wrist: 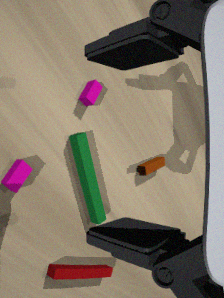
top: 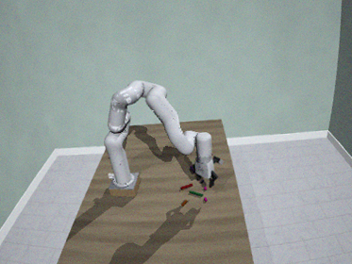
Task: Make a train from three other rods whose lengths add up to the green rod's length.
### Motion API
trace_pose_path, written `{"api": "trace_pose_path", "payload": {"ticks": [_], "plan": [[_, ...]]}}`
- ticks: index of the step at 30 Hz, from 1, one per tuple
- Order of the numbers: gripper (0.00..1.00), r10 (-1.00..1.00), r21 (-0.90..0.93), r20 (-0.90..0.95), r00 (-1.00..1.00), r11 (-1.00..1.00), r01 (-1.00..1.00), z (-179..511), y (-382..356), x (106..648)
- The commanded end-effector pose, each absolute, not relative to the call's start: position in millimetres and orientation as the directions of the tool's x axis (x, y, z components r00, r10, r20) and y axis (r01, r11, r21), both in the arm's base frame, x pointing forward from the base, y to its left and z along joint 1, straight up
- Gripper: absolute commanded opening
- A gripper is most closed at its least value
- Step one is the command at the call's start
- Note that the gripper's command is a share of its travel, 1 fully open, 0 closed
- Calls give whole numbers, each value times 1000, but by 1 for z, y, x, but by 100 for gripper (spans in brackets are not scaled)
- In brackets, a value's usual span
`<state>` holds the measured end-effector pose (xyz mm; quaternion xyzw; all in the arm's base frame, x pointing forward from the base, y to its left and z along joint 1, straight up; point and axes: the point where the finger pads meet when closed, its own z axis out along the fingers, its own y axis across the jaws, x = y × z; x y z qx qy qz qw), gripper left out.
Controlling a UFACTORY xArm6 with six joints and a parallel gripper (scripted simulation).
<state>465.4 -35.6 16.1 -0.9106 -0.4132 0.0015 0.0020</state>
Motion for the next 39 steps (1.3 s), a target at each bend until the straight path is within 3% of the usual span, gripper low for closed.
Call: {"api": "trace_pose_path", "payload": {"ticks": [1, 25, 34, 39], "plan": [[100, 753, -1, 2, 659, -659, 753, 18, -36, 467], [100, 771, -1, 2, 636, -636, 771, 18, -35, 467], [100, 852, -1, 2, 523, -523, 852, 18, -32, 465], [100, 930, -1, 2, 367, -367, 930, 18, -29, 464]]}}
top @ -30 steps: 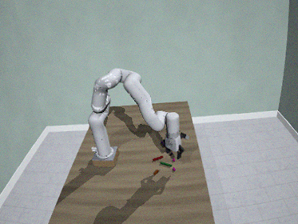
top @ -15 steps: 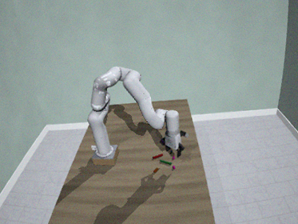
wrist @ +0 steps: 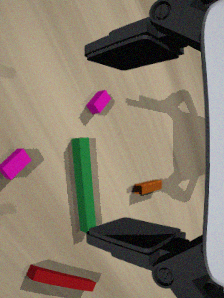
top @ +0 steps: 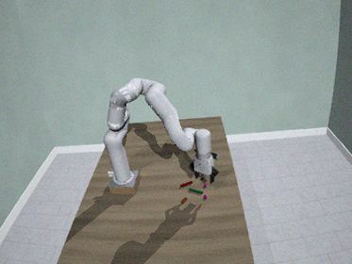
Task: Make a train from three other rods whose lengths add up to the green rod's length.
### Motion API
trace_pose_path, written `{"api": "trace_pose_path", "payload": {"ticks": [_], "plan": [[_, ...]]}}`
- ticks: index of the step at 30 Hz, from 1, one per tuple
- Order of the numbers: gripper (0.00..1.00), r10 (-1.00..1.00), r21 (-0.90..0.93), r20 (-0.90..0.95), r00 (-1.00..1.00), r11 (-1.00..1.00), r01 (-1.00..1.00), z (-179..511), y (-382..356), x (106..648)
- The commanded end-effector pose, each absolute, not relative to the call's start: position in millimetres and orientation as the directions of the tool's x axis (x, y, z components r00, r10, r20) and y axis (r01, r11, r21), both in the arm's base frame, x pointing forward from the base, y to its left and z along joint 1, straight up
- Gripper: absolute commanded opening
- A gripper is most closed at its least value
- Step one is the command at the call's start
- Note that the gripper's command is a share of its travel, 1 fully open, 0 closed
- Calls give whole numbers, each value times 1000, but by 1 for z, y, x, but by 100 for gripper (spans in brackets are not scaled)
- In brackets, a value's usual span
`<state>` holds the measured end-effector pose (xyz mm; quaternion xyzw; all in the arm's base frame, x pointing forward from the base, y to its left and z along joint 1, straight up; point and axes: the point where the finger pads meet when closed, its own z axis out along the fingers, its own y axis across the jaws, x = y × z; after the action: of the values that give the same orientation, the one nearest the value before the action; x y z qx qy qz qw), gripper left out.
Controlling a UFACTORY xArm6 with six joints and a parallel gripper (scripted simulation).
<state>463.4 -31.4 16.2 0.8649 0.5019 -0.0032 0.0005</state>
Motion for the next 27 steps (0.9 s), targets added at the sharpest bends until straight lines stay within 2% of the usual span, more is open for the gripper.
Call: {"api": "trace_pose_path", "payload": {"ticks": [1, 10, 12, 14, 27], "plan": [[100, 939, -1, 2, 345, -345, 939, 18, -28, 463], [100, 995, 0, 2, 104, -104, 995, 18, -23, 461], [100, 995, 0, 2, 104, -104, 995, 18, -23, 461], [100, 1000, 0, 2, 2, -2, 1000, 18, -21, 460], [100, 941, 1, 2, -338, 338, 941, 18, -14, 456]]}}
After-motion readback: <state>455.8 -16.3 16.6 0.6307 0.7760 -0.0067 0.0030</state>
